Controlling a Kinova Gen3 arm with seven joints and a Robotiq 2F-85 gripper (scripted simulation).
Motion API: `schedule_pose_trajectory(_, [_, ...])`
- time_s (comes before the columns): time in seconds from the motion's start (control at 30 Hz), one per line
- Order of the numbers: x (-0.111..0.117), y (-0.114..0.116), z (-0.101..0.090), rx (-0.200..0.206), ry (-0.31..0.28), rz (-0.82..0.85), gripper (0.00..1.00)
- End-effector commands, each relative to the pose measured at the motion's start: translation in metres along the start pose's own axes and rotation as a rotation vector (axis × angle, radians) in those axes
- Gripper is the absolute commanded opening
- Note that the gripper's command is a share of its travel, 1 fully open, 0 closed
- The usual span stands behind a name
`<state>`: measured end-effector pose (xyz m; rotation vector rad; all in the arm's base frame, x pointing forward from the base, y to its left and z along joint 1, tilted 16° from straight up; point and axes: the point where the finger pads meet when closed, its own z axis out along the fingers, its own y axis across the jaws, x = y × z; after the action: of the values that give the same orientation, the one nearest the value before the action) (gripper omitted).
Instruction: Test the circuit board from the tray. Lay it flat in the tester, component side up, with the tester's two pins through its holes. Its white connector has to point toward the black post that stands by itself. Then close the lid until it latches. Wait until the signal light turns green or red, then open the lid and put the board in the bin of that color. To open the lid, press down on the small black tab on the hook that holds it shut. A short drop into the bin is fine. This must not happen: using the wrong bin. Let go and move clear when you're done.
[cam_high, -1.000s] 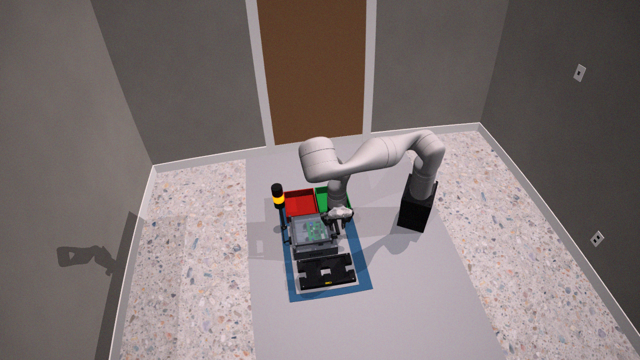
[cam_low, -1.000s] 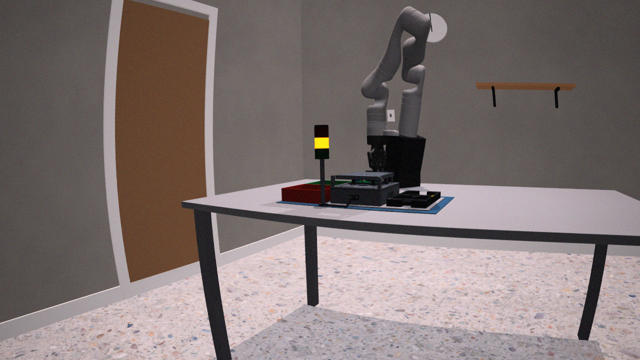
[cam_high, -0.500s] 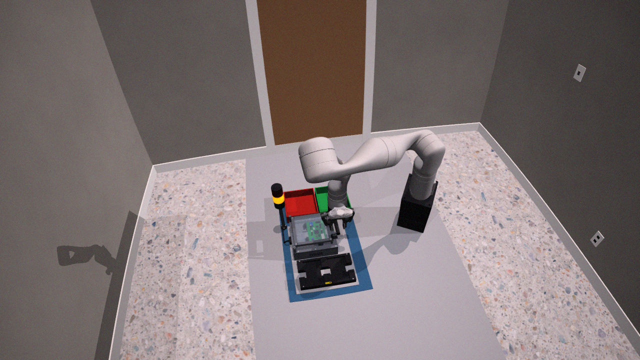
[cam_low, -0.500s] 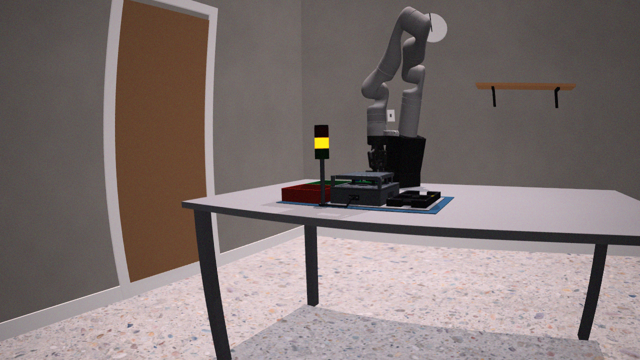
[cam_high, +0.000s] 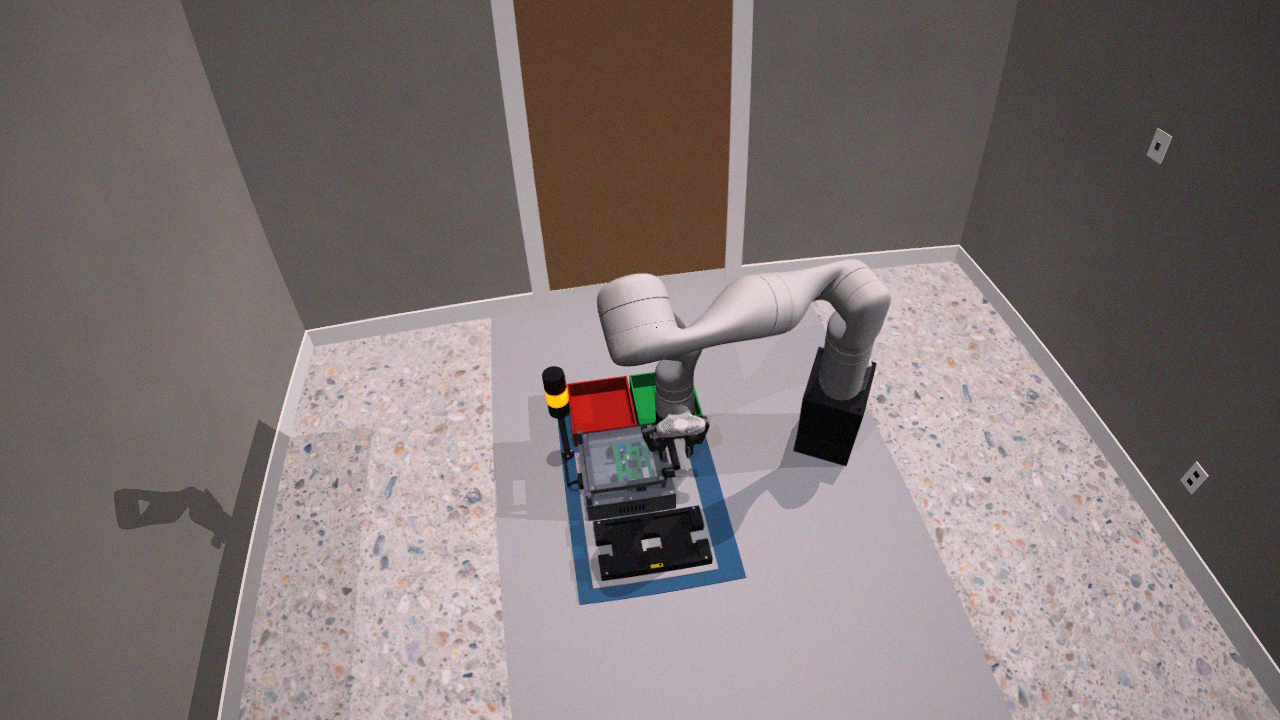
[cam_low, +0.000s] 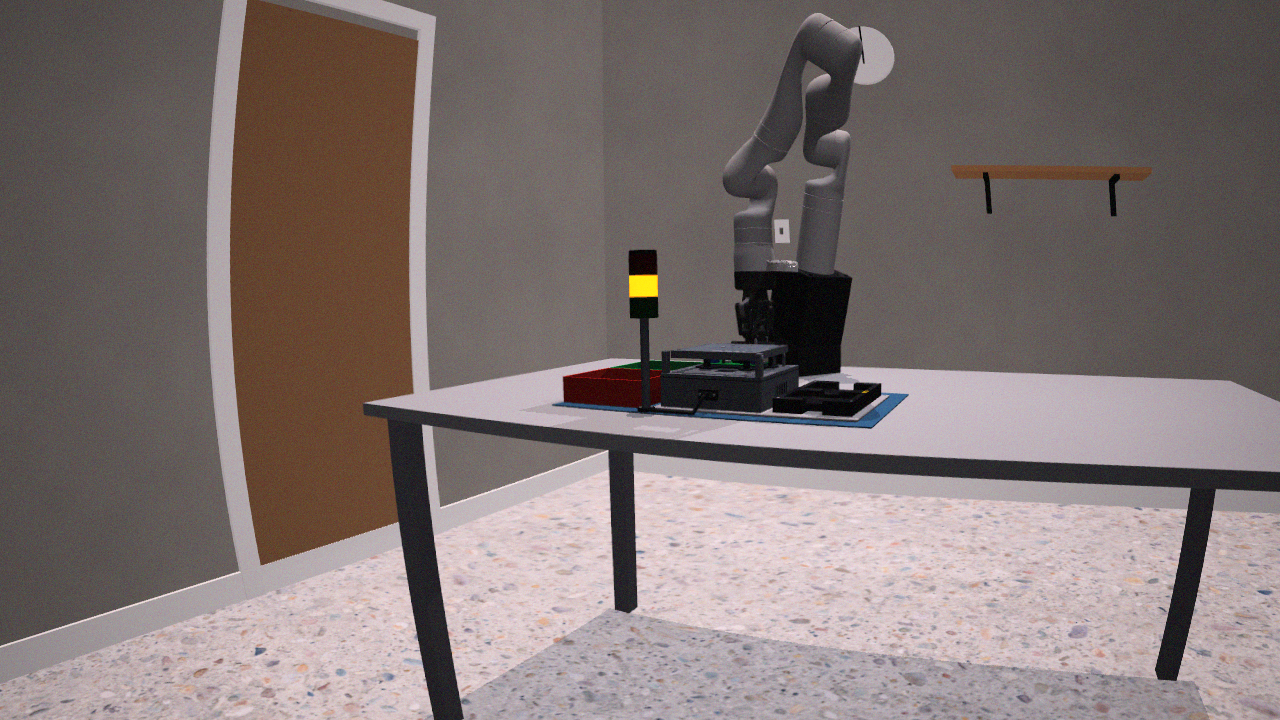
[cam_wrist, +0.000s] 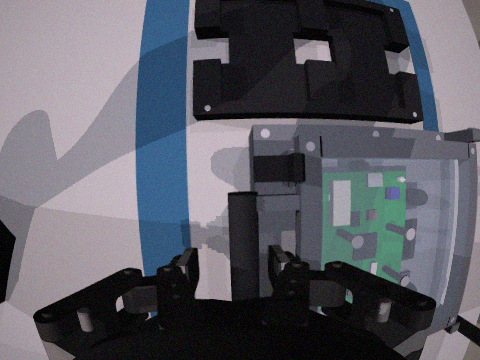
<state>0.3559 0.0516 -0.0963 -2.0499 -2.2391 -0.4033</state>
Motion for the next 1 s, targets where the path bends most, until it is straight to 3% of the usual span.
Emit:
schedule_pose_trajectory(0.0, [0.0,0.007,-0.005,-0.015,0.0,0.0,0.5])
schedule_pose_trajectory(0.37, [0.0,0.006,-0.05,-0.015,0.0,0.0,0.5])
schedule_pose_trajectory(0.43, [0.0,0.006,-0.05,-0.015,0.0,0.0,0.5])
schedule_pose_trajectory(0.7, [0.0,0.006,-0.089,-0.015,0.0,0.0,0.5])
schedule_pose_trajectory(0.97, [0.0,0.005,-0.103,-0.015,0.0,0.0,0.5])
